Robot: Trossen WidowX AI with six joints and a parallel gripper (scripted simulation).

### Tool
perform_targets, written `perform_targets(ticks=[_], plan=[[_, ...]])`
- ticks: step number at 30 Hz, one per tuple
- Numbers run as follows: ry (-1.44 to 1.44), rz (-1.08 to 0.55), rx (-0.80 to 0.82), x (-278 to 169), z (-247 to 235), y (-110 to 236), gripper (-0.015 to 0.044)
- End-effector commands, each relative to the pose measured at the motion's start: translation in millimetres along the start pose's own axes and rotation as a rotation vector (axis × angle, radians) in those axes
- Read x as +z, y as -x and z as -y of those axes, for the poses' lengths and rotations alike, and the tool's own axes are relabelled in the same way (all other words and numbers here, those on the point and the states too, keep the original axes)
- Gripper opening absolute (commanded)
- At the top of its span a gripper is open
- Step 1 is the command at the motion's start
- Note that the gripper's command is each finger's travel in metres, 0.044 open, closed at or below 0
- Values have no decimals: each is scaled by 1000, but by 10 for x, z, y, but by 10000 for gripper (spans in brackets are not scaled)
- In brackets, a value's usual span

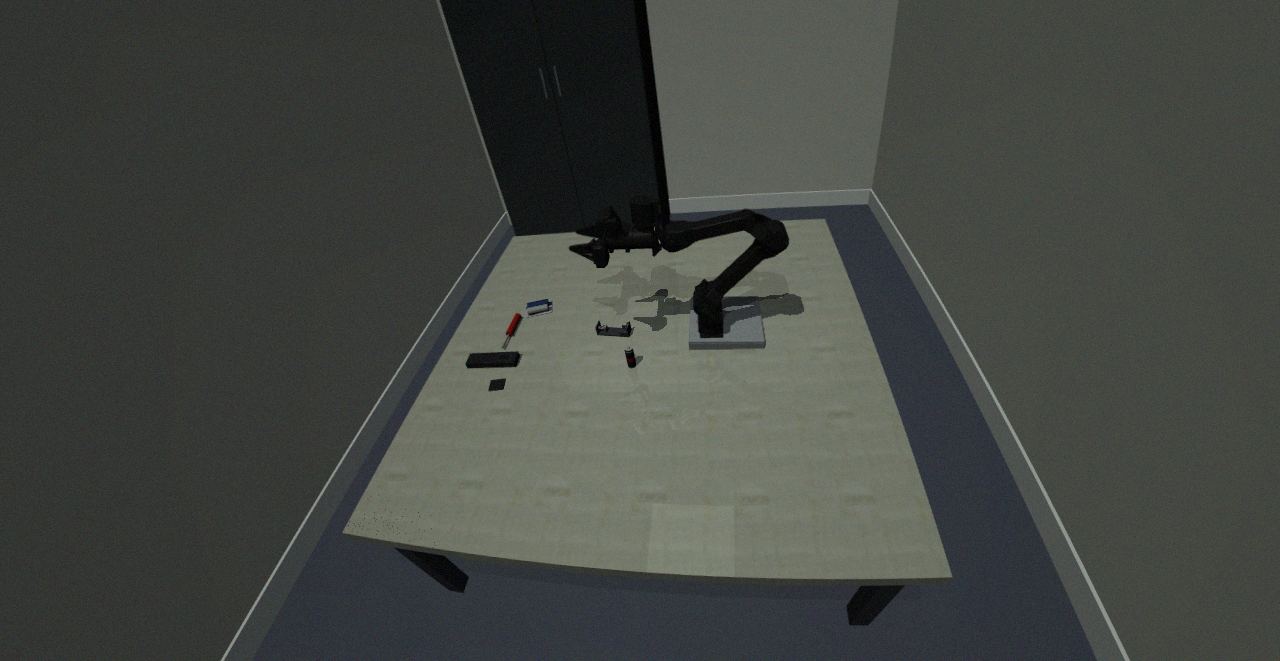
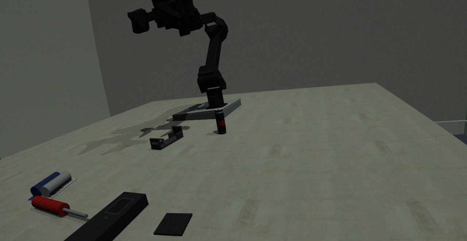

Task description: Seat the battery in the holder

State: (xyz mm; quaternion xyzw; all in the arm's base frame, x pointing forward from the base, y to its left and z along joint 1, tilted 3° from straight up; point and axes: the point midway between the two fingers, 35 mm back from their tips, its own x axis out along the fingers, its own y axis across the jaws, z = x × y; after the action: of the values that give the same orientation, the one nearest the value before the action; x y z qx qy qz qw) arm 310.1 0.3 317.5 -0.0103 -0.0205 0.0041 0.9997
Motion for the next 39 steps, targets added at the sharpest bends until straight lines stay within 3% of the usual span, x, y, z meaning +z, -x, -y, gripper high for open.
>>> perform_targets(ticks=[1,3,8,15,18,34,39], plan=[[4,-16,3,-26,-9,-15,374],[39,-146,29,-239,-85,-116,321],[204,-644,170,-1053,-400,-202,190],[488,-1314,463,-1811,-719,326,6],[585,-1525,577,-1899,-769,573,0],[592,-1541,585,-1914,-772,591,0],[591,-1542,583,-2235,-771,577,0]])
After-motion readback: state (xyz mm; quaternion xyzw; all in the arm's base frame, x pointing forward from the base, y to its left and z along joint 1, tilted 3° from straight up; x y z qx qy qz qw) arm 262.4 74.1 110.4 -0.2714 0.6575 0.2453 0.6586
